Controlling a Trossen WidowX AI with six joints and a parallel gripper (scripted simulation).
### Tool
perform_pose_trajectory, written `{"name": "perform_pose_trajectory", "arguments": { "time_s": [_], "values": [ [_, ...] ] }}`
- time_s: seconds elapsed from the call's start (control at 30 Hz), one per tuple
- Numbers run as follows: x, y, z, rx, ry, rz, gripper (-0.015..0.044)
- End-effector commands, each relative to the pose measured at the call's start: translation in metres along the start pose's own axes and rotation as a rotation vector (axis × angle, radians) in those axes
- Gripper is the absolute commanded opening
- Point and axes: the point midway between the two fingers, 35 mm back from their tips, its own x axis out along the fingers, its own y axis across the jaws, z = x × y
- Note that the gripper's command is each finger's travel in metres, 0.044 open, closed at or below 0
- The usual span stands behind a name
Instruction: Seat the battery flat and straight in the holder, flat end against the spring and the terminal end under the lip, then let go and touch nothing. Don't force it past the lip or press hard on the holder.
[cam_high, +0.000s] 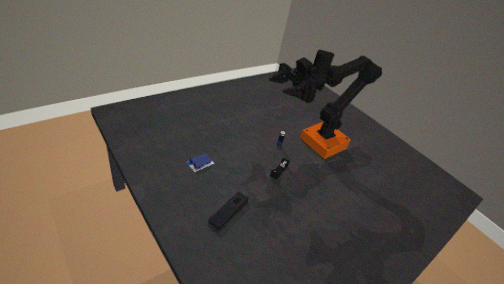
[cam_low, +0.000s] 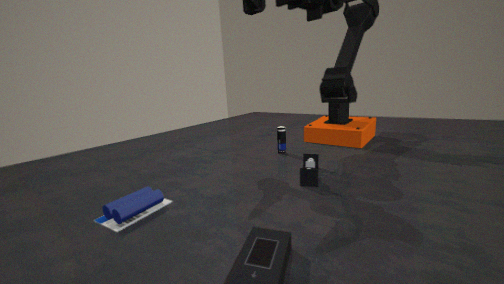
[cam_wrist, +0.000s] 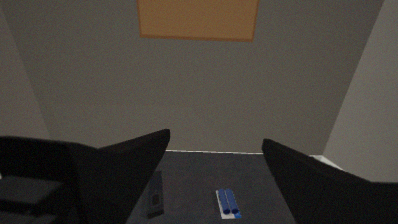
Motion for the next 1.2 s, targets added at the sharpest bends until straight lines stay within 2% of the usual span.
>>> {"name": "perform_pose_trajectory", "arguments": {
  "time_s": [0.0, 0.07, 0.17, 0.23, 0.47, 0.67, 1.17],
  "values": [
    [0.001, -0.001, -0.003, -0.014, 0.016, -0.004, 0.0374],
    [0.010, -0.011, -0.026, -0.120, 0.149, -0.025, 0.0321],
    [0.015, -0.035, -0.081, -0.349, 0.472, -0.018, 0.0242],
    [0.008, -0.050, -0.114, -0.474, 0.682, 0.031, 0.0190],
    [-0.033, -0.077, -0.173, -0.677, 1.146, 0.291, 0.0006],
    [-0.082, -0.088, -0.196, -0.719, 1.442, 0.645, 0.0000],
    [-0.084, -0.088, -0.196, -0.718, 1.452, 0.662, 0.0000]
  ]
}}
